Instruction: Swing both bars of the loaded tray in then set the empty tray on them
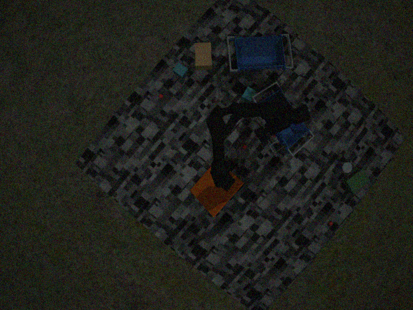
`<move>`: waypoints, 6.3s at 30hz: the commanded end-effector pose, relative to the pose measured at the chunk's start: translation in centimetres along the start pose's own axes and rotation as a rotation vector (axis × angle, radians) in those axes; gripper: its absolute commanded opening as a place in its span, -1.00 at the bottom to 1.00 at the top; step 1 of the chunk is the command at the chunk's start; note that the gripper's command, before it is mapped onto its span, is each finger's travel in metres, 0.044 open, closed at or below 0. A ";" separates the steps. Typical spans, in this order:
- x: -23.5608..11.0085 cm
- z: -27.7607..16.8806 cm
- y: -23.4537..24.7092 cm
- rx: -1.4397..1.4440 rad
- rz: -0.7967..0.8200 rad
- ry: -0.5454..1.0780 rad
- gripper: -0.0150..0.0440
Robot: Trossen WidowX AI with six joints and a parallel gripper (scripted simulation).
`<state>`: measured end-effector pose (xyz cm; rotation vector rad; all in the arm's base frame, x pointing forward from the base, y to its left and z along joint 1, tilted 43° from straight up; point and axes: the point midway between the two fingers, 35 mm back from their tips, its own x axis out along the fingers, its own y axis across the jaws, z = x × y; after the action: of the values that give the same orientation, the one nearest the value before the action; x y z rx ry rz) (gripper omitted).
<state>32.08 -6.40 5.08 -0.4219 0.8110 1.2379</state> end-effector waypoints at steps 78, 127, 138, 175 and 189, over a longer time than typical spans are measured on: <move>1.6 0.1 1.3 0.002 0.010 0.002 -0.49; 2.3 0.1 1.6 0.002 0.010 0.001 -0.49; 2.3 0.1 1.6 0.002 0.010 0.001 -0.49; 3.0 0.1 1.9 0.002 0.010 0.001 -0.49; 3.0 0.1 1.9 0.002 0.010 0.001 -0.49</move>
<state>30.90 -4.28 3.35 -0.4261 0.8077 1.2285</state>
